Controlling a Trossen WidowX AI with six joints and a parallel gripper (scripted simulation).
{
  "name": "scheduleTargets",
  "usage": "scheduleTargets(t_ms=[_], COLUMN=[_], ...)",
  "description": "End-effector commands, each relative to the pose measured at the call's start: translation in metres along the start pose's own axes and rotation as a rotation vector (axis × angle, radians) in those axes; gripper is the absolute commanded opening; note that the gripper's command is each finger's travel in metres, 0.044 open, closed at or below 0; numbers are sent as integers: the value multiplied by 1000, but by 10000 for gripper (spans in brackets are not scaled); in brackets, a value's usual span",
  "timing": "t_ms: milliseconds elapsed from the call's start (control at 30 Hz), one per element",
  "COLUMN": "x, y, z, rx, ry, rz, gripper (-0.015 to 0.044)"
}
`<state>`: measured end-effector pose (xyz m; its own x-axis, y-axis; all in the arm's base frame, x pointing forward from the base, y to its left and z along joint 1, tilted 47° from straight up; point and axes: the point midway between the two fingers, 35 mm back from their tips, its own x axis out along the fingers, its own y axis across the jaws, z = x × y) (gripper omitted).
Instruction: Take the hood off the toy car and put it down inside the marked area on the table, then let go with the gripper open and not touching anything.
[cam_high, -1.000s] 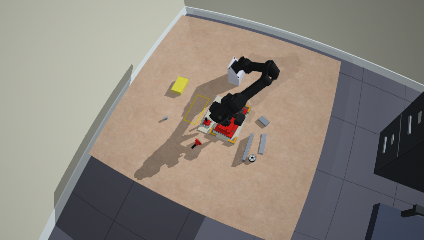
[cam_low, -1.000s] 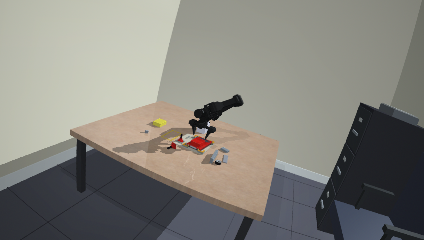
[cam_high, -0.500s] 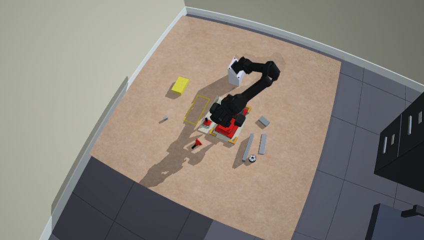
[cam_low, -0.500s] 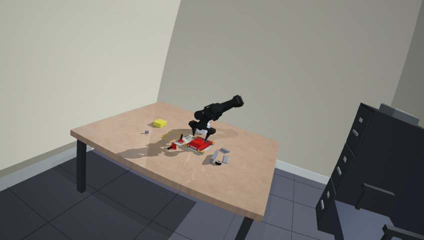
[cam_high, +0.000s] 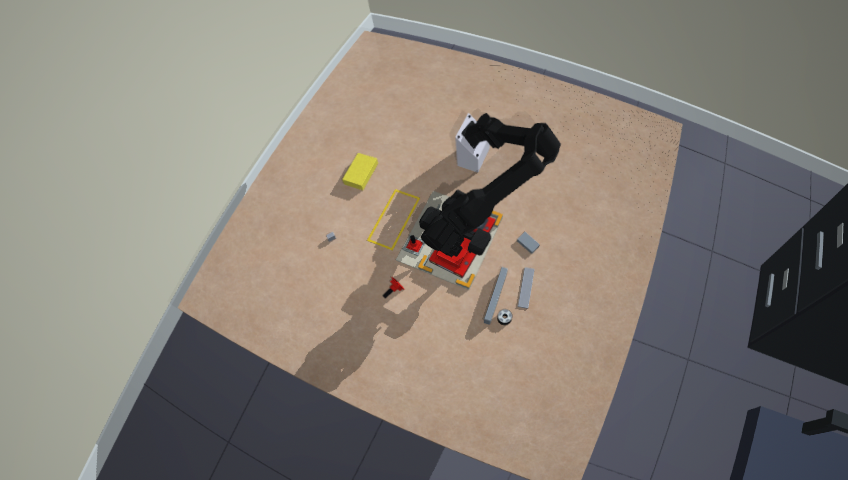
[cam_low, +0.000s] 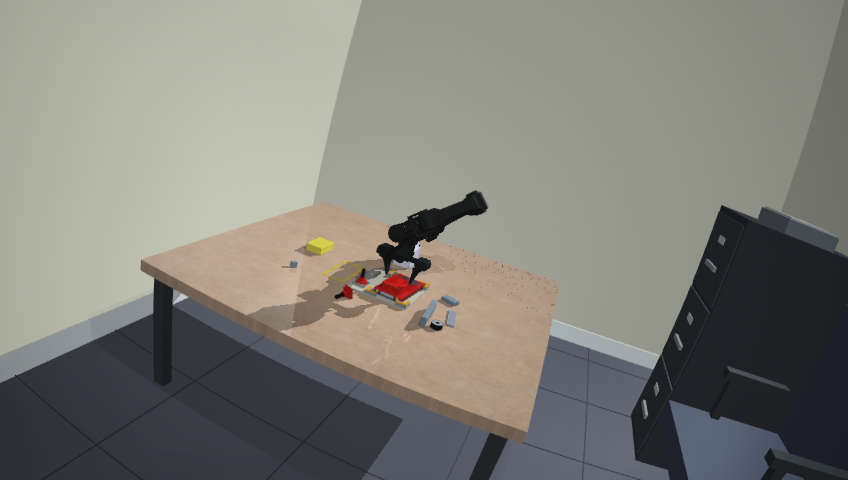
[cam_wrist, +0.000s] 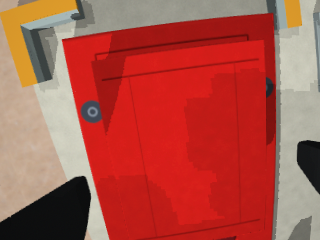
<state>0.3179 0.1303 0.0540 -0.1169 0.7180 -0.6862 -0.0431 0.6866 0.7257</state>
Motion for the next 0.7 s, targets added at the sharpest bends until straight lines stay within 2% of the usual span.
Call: scheduleTargets(t_ms=[0, 667], x=[3, 12], y=[0, 0], z=[0, 0], rx=[6, 6], ry=[1, 1], rz=[5, 6], gripper=[440, 440])
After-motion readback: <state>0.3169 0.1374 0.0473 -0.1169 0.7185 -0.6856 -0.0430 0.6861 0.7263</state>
